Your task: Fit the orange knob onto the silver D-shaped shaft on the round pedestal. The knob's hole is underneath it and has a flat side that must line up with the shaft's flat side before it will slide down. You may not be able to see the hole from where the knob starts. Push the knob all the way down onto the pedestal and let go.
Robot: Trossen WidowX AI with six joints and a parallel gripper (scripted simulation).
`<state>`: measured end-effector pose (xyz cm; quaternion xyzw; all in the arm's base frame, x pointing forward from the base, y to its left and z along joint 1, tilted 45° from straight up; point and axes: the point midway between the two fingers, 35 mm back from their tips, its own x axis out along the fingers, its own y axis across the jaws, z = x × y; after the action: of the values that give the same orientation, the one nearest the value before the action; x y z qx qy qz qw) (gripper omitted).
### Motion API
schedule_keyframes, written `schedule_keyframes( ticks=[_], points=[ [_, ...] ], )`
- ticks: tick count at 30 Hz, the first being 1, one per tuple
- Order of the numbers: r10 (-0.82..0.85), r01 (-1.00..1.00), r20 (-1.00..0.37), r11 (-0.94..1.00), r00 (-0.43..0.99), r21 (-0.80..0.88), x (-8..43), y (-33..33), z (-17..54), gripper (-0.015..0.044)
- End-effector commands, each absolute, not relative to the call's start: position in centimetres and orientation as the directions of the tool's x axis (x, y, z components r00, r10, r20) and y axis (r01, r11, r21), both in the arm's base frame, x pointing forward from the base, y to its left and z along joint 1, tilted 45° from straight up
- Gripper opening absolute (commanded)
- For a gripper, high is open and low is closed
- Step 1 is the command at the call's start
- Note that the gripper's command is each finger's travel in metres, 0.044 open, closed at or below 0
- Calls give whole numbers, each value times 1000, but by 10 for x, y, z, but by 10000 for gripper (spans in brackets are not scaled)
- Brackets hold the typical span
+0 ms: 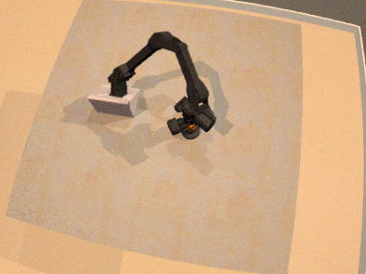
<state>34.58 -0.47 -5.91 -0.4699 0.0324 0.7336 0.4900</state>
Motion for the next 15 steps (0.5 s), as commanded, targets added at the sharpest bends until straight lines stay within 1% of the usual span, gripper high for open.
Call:
schedule_keyframes(
  ticks=[1, 11, 15],
  points=[
    [688, -749, -721, -518, -78, -413, 346, -5, -59, 184],
    [688, -749, -721, -518, -78, -413, 346, -5, -59, 440],
    [688, -749, -721, -518, -78, -413, 346, -5, -59, 440]
  ],
)
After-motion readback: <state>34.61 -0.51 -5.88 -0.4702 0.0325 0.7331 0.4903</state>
